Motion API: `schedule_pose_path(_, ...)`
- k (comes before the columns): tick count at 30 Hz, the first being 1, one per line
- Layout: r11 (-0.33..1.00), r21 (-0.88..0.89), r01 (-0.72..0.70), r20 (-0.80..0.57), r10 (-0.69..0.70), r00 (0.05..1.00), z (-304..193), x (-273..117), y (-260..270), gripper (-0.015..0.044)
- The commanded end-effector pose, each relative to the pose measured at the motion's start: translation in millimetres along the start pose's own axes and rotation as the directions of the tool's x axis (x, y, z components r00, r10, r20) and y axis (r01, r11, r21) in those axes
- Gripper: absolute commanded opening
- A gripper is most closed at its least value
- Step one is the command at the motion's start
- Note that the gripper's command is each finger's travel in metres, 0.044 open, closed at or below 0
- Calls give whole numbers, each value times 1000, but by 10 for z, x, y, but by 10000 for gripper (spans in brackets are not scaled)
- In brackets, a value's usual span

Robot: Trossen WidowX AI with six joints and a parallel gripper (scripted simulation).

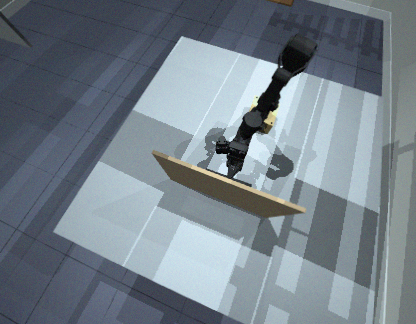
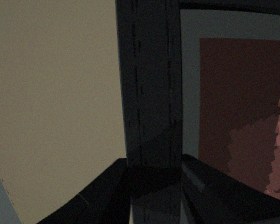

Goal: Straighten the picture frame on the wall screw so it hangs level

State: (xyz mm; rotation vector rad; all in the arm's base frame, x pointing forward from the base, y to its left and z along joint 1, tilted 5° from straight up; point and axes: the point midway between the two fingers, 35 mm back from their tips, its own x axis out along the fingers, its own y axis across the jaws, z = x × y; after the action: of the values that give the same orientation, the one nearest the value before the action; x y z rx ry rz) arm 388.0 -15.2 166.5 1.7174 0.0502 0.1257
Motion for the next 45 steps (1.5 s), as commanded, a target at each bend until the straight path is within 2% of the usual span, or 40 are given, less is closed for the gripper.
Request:
schedule_pose_path(1, 1000, -23, -3, 1, 3, 1000, -3, 0, 2, 0)
schedule_pose_path(18, 993, -115, -3, 3, 3, 1000, -7, 0, -8, 0)
schedule_pose_path(28, 996, -94, 0, 2, 0, 1000, -3, 0, -10, 260)
schedule_pose_path(33, 997, -71, -1, 2, 1, 1000, 8, -82, -2, 260)
schedule_pose_path(41, 983, 185, -14, 0, 14, 1000, 13, -986, -59, 260)
schedule_pose_path(45, 986, 164, -9, 7, 8, 1000, 56, -939, -32, 260)
